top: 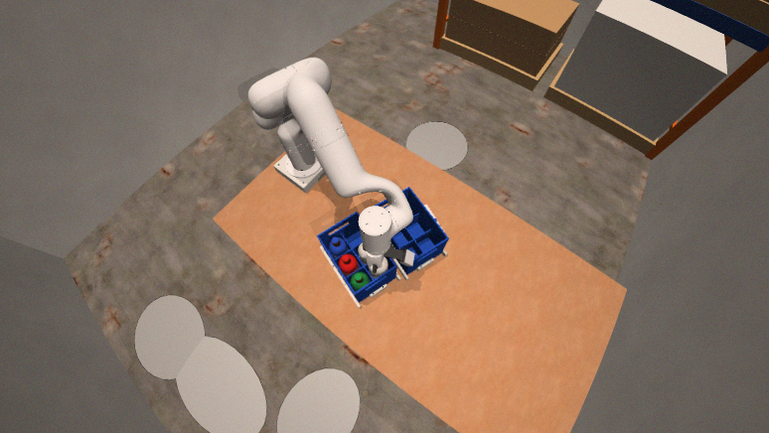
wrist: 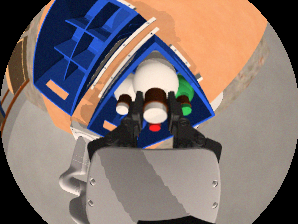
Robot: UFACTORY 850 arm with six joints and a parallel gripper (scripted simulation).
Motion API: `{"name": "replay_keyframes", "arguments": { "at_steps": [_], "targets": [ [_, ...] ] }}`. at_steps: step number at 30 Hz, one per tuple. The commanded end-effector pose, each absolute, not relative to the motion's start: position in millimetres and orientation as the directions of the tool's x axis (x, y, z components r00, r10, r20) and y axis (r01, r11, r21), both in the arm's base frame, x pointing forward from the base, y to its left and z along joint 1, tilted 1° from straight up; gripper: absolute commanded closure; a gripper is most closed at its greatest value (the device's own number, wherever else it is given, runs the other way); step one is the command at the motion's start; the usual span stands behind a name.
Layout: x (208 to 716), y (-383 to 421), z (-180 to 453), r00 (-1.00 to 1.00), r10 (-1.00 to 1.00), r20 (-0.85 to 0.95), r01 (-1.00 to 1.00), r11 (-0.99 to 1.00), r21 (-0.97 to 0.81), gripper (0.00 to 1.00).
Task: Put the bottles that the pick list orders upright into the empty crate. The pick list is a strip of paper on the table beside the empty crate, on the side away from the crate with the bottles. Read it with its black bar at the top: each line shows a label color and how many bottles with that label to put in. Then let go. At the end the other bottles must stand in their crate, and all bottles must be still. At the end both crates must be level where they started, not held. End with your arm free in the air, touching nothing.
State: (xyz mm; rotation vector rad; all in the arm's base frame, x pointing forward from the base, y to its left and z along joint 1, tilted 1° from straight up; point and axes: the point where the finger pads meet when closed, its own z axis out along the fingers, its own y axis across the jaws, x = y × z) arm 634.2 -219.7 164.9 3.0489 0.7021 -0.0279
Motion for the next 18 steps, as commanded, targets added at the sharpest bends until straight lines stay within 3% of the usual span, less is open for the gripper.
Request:
{"name": "replay_keyframes", "arguments": {
  "at_steps": [1, 18],
  "targets": [
    [635, -220, 173, 0.899, 0.437, -0.018, 0.437, -0.899, 0.01, 1.0],
    [636, -219, 198, 0.899, 0.437, -0.018, 0.437, -0.899, 0.01, 1.0]
  ]
}}
